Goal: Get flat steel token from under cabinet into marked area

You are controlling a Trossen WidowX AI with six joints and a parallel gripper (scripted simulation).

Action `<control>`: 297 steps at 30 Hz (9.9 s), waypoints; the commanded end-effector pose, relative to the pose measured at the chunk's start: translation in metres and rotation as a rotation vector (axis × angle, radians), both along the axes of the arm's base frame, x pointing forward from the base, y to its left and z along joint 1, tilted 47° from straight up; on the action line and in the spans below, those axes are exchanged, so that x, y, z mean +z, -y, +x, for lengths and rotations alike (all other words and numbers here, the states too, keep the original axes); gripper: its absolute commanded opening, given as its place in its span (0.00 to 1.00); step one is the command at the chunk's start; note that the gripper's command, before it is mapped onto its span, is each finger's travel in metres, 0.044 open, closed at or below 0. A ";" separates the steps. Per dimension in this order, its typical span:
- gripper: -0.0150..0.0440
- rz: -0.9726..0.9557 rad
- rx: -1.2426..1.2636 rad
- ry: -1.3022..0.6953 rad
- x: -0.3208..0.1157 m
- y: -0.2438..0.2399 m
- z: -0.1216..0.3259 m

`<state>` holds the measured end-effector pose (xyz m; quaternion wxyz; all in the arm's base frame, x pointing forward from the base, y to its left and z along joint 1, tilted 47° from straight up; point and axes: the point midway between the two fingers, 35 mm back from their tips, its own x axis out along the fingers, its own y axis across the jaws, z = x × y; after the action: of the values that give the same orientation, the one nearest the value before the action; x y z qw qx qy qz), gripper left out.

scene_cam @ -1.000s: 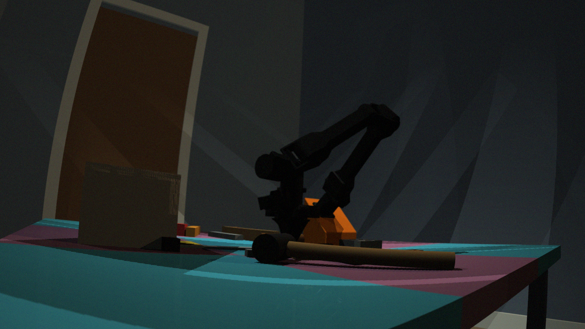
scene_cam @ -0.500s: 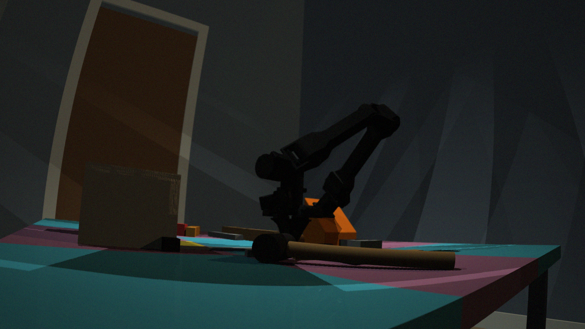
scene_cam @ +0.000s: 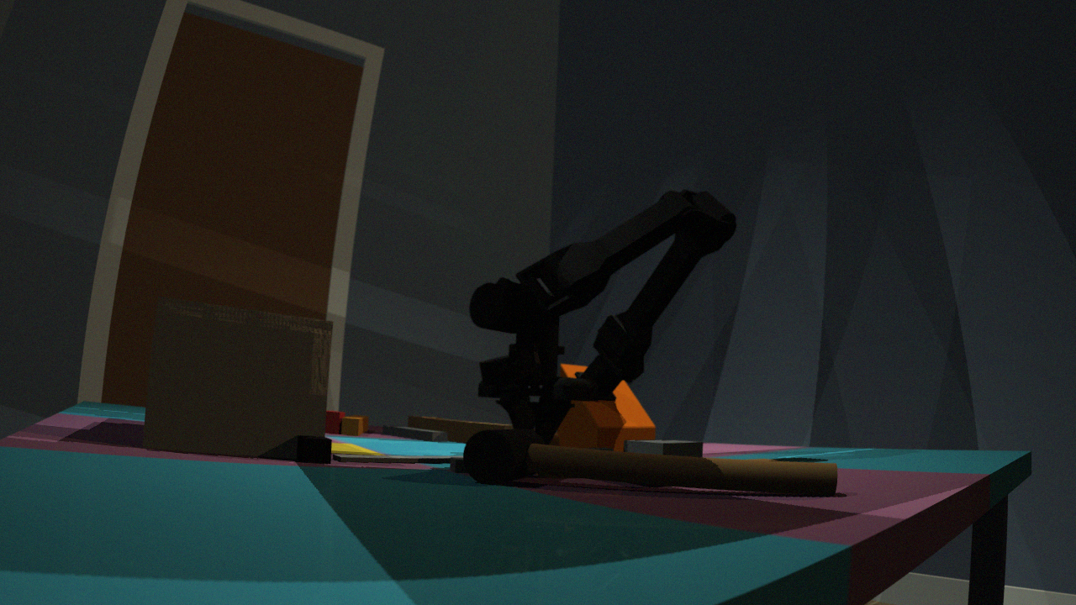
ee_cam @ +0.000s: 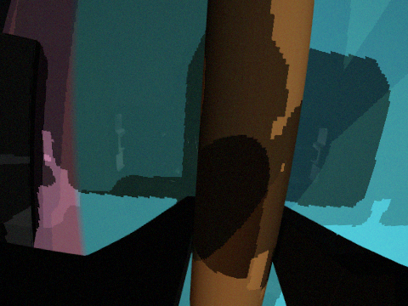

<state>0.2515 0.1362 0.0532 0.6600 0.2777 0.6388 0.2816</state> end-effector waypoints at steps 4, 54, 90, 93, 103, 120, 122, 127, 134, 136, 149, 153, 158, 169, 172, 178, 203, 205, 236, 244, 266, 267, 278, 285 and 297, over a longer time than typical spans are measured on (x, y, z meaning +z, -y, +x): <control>0.25 0.001 0.042 0.047 0.001 0.000 0.000; 0.25 -0.008 0.283 0.303 -0.003 0.004 0.001; 0.25 -0.011 0.285 0.304 -0.034 0.033 0.009; 0.25 -0.011 0.285 0.304 -0.037 0.036 0.010; 0.25 -0.011 0.285 0.304 -0.045 0.043 0.011; 0.25 -0.013 0.285 0.304 -0.061 0.058 0.010; 0.25 -0.013 0.285 0.304 -0.062 0.060 0.010; 0.25 -0.013 0.285 0.304 -0.067 0.064 0.010; 0.25 -0.014 0.285 0.304 -0.073 0.070 0.009; 0.25 -0.014 0.285 0.304 -0.075 0.072 0.009; 0.25 -0.014 0.285 0.304 -0.085 0.082 0.008; 0.25 -0.015 0.285 0.304 -0.089 0.085 0.008; 0.25 -0.015 0.286 0.304 -0.093 0.089 0.008; 0.25 -0.016 0.286 0.304 -0.102 0.097 0.007; 0.25 -0.016 0.286 0.304 -0.104 0.100 0.007; 0.25 -0.016 0.286 0.304 -0.109 0.104 0.007; 0.25 -0.017 0.286 0.304 -0.128 0.123 0.004; 0.25 -0.017 0.286 0.305 -0.130 0.125 0.004; 0.25 -0.020 0.286 0.305 -0.154 0.148 0.001; 0.25 -0.021 0.286 0.305 -0.160 0.154 0.001; 0.25 -0.023 0.287 0.305 -0.178 0.172 0.000; 0.25 -0.023 0.287 0.305 -0.178 0.172 0.000; 0.25 -0.024 0.287 0.306 -0.187 0.181 -0.001; 0.25 -0.024 0.287 0.306 -0.193 0.187 -0.001; 0.25 -0.025 0.287 0.306 -0.202 0.196 -0.002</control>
<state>0.2495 -0.0552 -0.1466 0.7048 0.1297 0.5669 0.4063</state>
